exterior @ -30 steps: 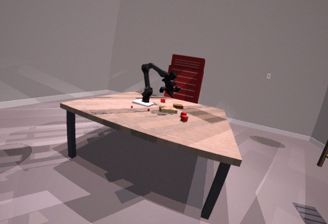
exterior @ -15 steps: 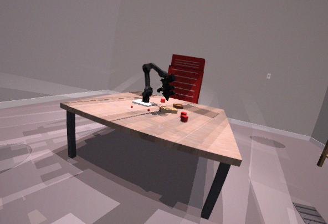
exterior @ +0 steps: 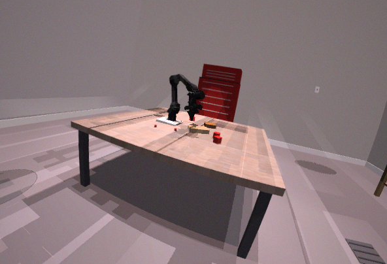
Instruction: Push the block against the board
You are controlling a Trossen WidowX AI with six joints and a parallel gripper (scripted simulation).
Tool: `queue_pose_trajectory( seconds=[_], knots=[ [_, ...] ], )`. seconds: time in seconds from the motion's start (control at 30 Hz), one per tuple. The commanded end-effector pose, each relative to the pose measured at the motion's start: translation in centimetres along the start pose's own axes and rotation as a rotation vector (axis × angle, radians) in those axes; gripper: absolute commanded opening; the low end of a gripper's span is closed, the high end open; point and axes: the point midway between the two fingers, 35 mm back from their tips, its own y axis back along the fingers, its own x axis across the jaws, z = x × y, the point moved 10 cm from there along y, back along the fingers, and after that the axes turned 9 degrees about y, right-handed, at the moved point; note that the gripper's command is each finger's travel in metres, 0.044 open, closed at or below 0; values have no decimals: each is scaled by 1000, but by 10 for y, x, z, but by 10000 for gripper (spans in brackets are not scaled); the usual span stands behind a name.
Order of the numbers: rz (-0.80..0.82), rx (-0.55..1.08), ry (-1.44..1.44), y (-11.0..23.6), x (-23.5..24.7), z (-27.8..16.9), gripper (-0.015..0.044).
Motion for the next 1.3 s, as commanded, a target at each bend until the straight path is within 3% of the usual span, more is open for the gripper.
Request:
queue_pose_trajectory(
  seconds=[0.0,0.53,0.77,0.93,1.27],
  knots=[
    [62,42,130,-3,0,-8,0],
    [308,98,551,-6,1,-34,0],
    [310,98,555,-8,1,-34,0],
    [313,98,552,-57,14,-43,0],
    [313,98,552,-60,16,-40,0]
  ],
)
